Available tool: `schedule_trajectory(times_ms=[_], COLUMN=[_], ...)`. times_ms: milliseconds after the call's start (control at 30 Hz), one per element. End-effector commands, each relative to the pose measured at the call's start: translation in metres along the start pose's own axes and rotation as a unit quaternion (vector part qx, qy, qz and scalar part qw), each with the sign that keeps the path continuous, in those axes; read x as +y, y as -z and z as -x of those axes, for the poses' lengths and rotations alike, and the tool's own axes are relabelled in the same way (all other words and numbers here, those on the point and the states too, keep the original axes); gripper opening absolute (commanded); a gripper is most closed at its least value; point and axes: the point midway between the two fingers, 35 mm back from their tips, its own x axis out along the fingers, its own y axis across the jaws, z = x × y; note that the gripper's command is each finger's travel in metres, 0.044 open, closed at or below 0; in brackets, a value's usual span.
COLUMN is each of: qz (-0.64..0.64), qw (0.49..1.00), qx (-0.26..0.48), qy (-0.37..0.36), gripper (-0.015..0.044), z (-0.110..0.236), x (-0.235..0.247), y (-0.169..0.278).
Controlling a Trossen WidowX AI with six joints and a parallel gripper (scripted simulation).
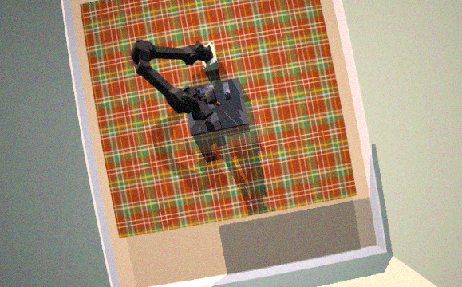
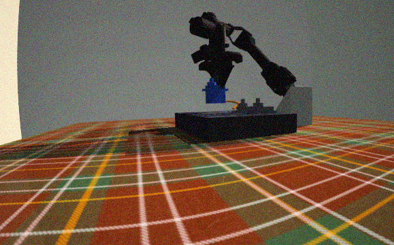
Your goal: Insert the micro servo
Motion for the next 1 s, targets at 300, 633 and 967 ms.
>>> schedule_trajectory(times_ms=[300,633,967], qz=[-0.005,-0.043,-0.043], qw=[1.0,0.999,0.999], qx=[0.0,0.0,0.0], qy=[-0.003,-0.003,-0.003], gripper=[0.0,0.0,0.0], z=[0.001,-0.001,-0.015], x=[0.007,0.007,0.007], y=[0.067,0.068,0.068])
